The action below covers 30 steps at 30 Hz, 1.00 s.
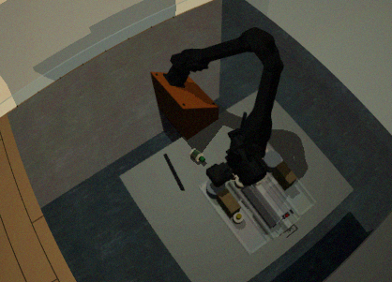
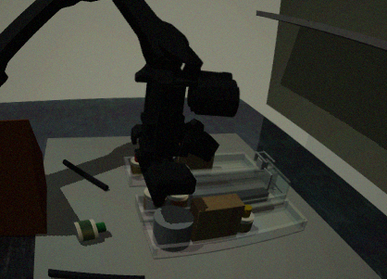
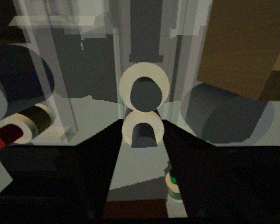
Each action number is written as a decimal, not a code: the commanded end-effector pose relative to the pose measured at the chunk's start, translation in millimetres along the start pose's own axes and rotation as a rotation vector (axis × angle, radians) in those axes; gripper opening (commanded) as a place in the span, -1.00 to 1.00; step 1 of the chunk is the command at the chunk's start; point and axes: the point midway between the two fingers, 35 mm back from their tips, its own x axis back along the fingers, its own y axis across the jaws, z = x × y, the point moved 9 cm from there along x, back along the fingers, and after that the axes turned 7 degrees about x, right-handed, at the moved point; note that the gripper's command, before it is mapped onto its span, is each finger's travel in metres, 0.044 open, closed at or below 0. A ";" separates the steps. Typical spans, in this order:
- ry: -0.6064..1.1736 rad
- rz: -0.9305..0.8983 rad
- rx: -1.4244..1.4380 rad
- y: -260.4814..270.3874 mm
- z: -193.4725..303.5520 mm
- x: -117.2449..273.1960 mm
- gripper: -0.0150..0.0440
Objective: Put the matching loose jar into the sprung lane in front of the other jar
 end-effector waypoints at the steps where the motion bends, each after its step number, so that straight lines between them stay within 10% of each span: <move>1: -0.010 -0.005 0.005 0.3 -1.2 -0.8 -0.49; 30: -0.010 -0.005 0.004 0.8 3.7 -0.9 -0.49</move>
